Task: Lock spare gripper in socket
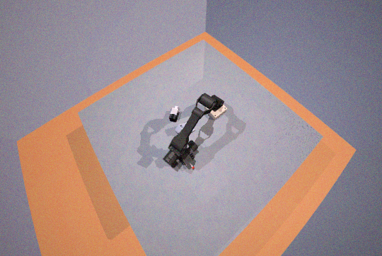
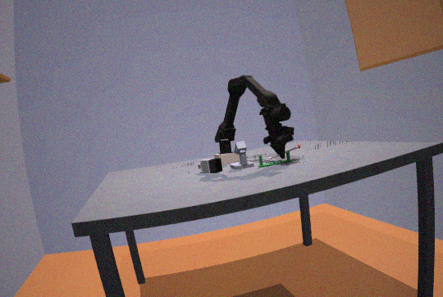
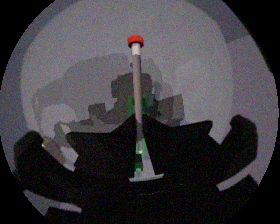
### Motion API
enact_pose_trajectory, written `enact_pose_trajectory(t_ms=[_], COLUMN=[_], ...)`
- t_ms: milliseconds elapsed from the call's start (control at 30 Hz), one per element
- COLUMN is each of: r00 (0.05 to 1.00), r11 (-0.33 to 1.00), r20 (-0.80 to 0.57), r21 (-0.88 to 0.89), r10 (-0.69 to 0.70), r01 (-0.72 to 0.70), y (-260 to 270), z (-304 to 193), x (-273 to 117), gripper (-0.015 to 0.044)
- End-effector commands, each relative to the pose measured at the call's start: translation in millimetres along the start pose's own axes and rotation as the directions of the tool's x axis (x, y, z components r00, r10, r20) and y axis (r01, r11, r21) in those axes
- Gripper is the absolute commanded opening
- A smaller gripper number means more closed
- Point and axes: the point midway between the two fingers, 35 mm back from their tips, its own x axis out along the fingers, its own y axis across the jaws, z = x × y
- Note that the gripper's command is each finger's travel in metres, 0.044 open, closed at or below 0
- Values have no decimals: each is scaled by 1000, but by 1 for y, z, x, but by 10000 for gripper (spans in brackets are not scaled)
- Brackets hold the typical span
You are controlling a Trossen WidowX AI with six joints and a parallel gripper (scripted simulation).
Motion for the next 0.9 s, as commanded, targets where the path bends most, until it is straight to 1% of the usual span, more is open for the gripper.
enact_pose_trajectory(t_ms=[0,333,867], r00=[1000,1000,999], r11=[1000,1000,998], r20=[-3,-1,-16], r21=[3,1,19], r10=[0,0,52], r01=[0,0,-52], y=[0,0,10], z=[-1,2,0], x=[1,-10,-25], gripper=[0,0,0])
